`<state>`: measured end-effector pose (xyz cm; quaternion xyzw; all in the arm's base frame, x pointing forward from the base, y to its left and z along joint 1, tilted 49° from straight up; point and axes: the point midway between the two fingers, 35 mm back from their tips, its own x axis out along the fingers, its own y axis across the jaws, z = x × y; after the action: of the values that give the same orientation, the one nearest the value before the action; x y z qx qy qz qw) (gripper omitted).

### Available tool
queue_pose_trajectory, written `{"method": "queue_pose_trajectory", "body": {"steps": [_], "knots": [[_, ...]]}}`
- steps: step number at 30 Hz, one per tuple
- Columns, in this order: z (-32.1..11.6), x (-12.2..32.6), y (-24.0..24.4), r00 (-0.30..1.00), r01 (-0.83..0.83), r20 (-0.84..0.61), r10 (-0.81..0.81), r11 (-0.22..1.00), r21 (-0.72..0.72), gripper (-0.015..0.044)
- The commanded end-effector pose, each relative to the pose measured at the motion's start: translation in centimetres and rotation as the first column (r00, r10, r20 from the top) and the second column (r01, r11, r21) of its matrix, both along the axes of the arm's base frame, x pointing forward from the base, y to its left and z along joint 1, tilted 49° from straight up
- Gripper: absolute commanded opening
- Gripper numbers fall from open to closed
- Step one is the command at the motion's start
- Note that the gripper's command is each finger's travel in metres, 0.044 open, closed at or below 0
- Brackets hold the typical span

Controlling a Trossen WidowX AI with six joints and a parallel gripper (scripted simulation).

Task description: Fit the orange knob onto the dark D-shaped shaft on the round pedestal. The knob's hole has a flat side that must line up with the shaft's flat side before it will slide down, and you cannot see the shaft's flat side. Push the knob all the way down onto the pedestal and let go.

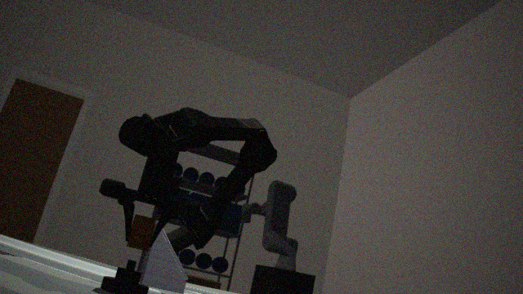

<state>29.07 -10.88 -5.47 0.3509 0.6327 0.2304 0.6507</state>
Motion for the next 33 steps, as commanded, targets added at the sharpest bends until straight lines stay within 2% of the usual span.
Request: {"method": "queue_pose_trajectory", "body": {"steps": [1,9,33], "knots": [[-0.3,0.0,-0.1,1.0,-0.001,0.009,0.001,1.0,-0.007,0.0],[-1.8,0.2,1.6,1.0,-0.001,0.01,0.001,1.0,-0.006,0.0],[-1.5,0.2,1.3,1.0,-0.004,0.013,0.004,1.0,-0.007,0.0]]}}
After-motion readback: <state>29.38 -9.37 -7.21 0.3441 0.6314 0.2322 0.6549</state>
